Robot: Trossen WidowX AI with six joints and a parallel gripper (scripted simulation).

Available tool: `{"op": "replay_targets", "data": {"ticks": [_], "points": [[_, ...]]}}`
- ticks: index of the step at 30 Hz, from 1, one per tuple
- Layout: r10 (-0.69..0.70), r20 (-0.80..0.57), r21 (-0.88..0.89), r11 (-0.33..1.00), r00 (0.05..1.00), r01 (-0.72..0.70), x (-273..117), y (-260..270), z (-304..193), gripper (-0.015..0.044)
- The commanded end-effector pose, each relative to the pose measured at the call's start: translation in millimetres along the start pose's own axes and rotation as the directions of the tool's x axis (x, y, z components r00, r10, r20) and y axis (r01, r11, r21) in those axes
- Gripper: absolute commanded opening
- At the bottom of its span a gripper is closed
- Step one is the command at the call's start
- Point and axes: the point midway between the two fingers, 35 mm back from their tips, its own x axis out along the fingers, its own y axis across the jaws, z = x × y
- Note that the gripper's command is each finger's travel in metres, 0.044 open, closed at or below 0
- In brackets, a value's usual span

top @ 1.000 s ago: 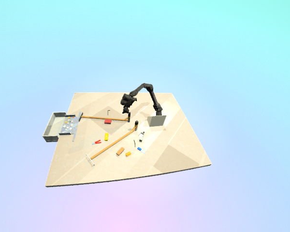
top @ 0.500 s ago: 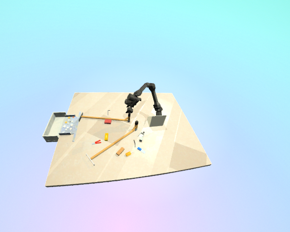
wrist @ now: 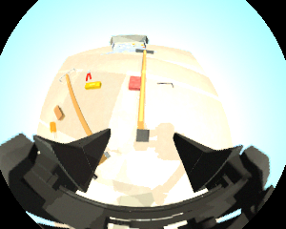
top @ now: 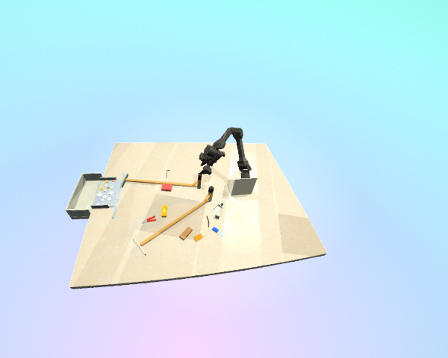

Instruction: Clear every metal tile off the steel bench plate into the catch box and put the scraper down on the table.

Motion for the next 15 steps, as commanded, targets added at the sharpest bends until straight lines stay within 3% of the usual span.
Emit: {"op": "replay_targets", "data": {"ticks": [1, 15], "points": [[-0.001, 0.016, -0.004, 1.000, 1.000, 0.001, -6, -2, -13, 0.0440], [0.005, 0.040, -0.008, 1.000, 0.999, -0.005, -1, -4, -34, 0.0440]]}}
